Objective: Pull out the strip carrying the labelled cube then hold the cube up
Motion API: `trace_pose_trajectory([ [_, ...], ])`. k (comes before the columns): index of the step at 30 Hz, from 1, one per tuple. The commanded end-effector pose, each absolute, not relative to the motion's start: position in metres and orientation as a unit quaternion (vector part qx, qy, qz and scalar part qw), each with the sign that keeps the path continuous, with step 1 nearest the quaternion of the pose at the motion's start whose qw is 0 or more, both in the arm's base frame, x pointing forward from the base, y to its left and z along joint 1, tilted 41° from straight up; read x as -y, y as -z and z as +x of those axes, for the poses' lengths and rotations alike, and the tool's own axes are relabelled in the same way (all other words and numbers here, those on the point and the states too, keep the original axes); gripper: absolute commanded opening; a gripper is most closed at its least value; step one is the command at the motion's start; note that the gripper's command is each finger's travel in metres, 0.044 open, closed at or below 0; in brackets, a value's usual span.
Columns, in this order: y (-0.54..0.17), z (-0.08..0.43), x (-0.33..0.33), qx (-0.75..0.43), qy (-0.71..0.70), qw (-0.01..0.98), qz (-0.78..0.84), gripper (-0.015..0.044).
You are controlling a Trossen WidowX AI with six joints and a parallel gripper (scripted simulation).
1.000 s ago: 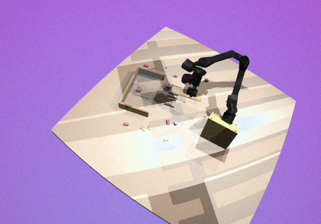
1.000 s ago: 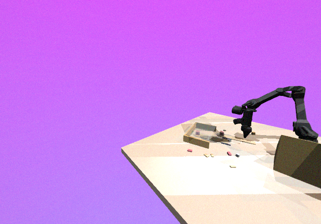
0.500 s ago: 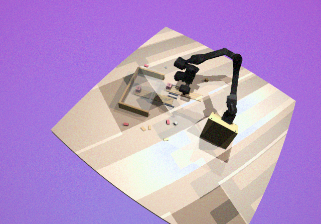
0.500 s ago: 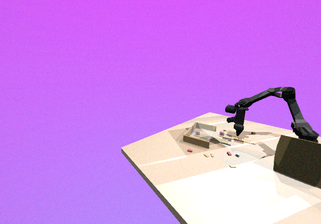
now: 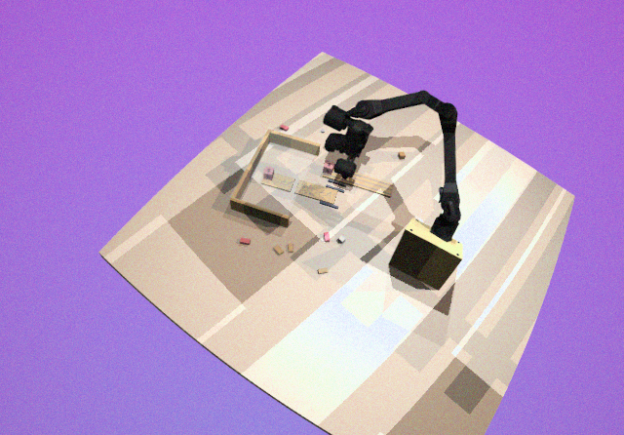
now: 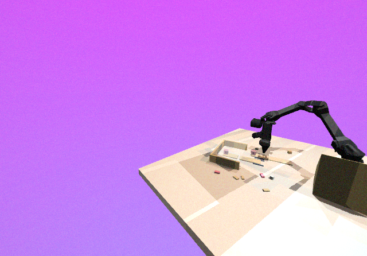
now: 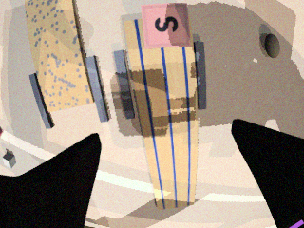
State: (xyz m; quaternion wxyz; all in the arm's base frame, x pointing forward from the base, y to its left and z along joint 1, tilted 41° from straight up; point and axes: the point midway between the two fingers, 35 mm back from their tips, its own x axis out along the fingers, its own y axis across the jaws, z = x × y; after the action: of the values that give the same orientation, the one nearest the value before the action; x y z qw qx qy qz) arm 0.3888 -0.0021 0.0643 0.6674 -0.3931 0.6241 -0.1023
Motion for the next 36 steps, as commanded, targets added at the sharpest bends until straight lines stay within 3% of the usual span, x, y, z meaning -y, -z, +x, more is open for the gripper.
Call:
trace_pose_trajectory([
  [1,-0.066,0.403,-0.005,-0.622,0.105,0.669,-0.394,0.044],
  [19,-0.071,0.449,-0.028,-0.621,0.105,0.67,-0.394,0.044],
  [26,-0.065,0.451,-0.023,-0.621,0.105,0.67,-0.394,0.0256],
  [36,-0.052,0.455,-0.012,-0.621,0.105,0.67,-0.394,0.025],
])
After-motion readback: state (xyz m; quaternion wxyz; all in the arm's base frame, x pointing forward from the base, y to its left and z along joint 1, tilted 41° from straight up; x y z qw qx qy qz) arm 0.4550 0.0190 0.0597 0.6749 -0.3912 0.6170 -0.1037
